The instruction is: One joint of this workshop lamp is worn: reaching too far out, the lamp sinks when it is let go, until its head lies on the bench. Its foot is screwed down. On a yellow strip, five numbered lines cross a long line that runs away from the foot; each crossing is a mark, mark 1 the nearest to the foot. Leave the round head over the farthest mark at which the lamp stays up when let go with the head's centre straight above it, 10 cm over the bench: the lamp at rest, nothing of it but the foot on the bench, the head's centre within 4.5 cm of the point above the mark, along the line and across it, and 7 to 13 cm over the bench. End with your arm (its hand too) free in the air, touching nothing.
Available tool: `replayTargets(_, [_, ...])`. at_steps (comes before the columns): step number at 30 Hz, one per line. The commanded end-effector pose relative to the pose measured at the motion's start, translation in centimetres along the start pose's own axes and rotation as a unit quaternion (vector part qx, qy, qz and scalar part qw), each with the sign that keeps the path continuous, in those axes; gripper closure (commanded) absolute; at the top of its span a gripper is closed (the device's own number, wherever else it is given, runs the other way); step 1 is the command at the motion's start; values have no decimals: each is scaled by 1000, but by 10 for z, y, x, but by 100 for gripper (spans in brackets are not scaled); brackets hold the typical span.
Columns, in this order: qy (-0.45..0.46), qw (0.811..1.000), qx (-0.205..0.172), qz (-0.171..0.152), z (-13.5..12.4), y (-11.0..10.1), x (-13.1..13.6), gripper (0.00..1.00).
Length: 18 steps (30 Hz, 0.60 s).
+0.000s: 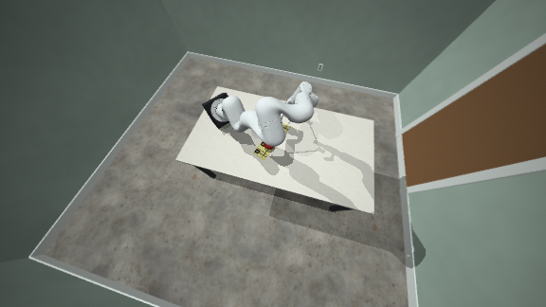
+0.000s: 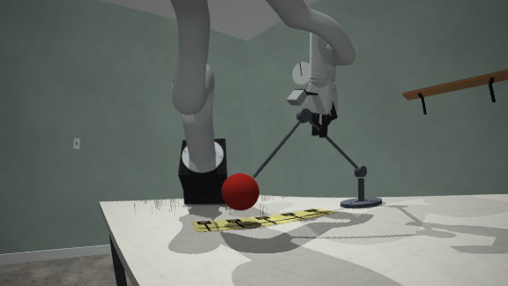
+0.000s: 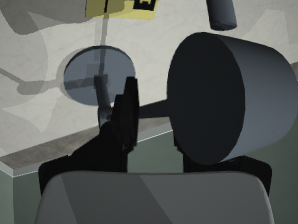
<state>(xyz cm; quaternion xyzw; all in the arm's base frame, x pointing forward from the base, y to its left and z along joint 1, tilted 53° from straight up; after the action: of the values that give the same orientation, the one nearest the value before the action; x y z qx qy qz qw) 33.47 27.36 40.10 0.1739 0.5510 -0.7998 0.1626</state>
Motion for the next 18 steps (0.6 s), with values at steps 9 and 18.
replayTargets(9, [59, 995, 22, 81, -7, 0, 14, 100])
replayTargets(18, [58, 995, 22, 81, -8, -1, 14, 100])
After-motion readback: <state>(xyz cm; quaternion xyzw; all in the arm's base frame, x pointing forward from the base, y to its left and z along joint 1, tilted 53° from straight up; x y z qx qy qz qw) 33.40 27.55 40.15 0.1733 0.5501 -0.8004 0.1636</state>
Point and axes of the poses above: the point where the finger pads meet when closed, its own y axis out along the fingers, its own x axis across the jaws, z = x × y, the point moved 9 cm from there along -y, back along the fingers, and after that the axes turned 4 degrees about -y, right-handed, at the moved point
